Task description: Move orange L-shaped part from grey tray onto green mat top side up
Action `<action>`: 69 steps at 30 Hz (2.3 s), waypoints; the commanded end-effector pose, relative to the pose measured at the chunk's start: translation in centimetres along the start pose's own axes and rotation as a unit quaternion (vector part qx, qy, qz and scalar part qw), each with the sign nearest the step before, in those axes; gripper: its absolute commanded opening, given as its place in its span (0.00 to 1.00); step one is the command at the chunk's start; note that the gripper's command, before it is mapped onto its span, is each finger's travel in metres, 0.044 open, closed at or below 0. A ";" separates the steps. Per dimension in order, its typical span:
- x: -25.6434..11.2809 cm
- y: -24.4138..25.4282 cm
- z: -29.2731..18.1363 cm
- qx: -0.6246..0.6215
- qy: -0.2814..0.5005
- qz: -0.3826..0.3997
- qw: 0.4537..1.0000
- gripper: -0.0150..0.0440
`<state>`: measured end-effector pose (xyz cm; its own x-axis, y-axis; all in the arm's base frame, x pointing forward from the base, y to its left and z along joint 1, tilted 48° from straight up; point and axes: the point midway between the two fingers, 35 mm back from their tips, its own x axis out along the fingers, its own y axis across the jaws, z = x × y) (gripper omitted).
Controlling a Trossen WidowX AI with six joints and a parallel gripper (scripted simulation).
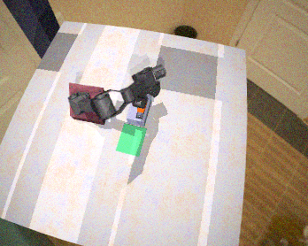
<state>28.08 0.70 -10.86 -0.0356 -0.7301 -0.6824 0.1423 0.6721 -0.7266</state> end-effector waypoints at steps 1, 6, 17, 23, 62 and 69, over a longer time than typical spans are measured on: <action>0.3 0.0 -0.1 -0.003 0.001 -0.004 1.000 0.56; 0.3 0.0 -0.1 -0.003 0.001 -0.004 1.000 0.56; 0.1 0.0 0.0 0.000 0.000 0.000 1.000 0.56; -0.7 0.8 -0.1 -0.002 0.001 -0.002 1.000 0.56; -10.5 0.5 0.2 -0.006 -0.006 0.000 1.000 0.56; -10.5 0.5 0.2 -0.006 -0.006 0.000 1.000 0.56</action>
<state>28.65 8.65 -3.97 -0.0248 -0.7314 -0.6815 0.1332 0.6732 -0.7273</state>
